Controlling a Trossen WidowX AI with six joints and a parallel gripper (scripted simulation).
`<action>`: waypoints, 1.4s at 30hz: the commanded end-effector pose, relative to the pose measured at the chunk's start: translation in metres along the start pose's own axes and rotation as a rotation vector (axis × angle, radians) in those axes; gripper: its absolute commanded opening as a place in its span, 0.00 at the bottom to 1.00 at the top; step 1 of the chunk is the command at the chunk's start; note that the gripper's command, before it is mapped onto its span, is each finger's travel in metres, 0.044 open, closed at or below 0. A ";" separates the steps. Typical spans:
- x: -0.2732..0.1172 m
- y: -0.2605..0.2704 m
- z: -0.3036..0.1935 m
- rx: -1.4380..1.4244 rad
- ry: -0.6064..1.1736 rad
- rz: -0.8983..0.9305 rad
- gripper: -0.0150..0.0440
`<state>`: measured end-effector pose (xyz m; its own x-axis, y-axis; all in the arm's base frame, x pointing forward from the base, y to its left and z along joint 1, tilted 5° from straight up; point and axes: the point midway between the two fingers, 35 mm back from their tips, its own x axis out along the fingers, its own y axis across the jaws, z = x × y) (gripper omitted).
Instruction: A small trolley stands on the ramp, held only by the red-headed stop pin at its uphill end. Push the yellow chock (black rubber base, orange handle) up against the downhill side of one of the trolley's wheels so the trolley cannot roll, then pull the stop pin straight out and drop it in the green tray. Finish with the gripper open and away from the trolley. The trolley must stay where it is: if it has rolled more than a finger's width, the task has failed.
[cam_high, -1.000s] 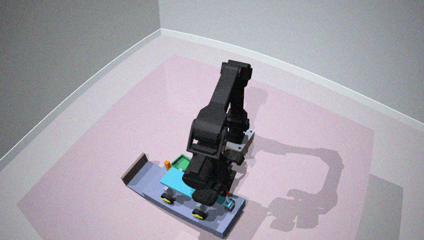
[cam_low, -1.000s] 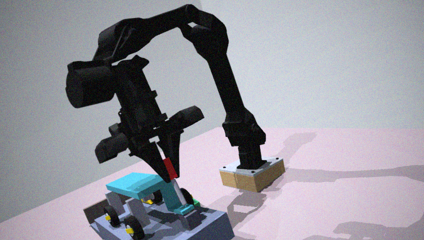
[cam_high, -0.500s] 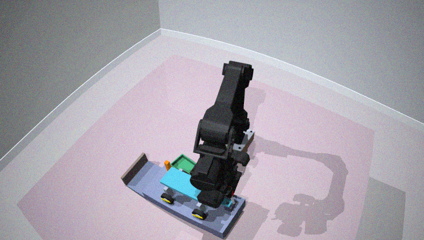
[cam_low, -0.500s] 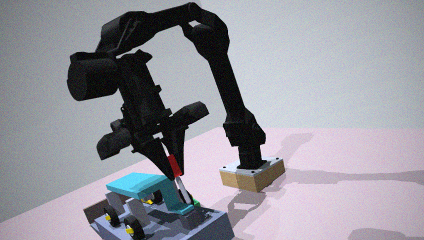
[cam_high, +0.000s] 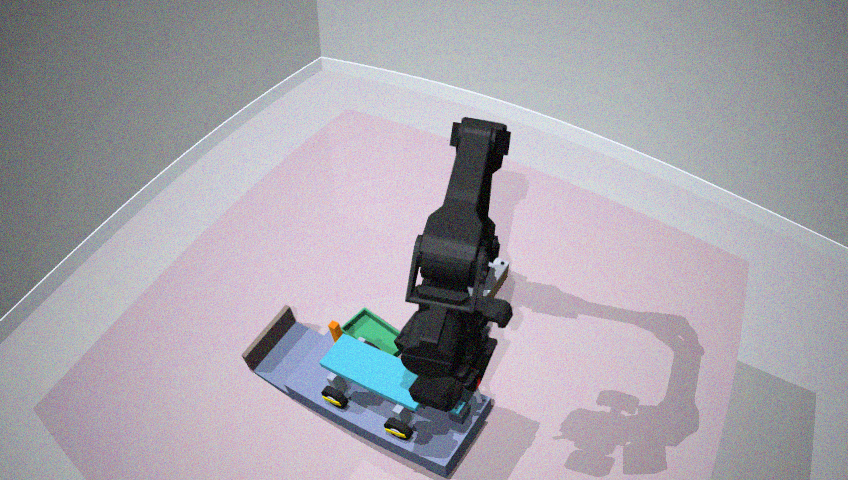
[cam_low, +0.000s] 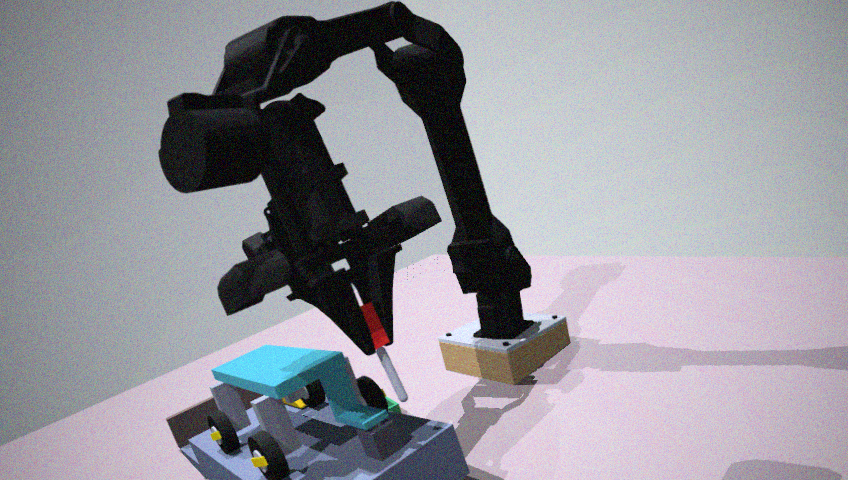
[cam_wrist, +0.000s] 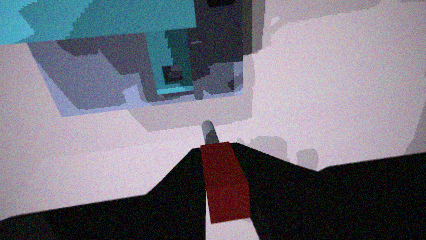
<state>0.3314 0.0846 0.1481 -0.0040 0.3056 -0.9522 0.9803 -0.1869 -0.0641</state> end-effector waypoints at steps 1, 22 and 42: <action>-0.001 -0.012 -0.001 0.000 0.006 0.006 0.25; 0.000 -0.067 -0.002 0.001 0.006 0.002 0.25; -0.008 -0.062 0.084 0.002 -0.001 0.002 0.25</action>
<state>0.2579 0.0252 0.1364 0.0001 0.3042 -0.9526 0.9794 -0.1923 -0.0613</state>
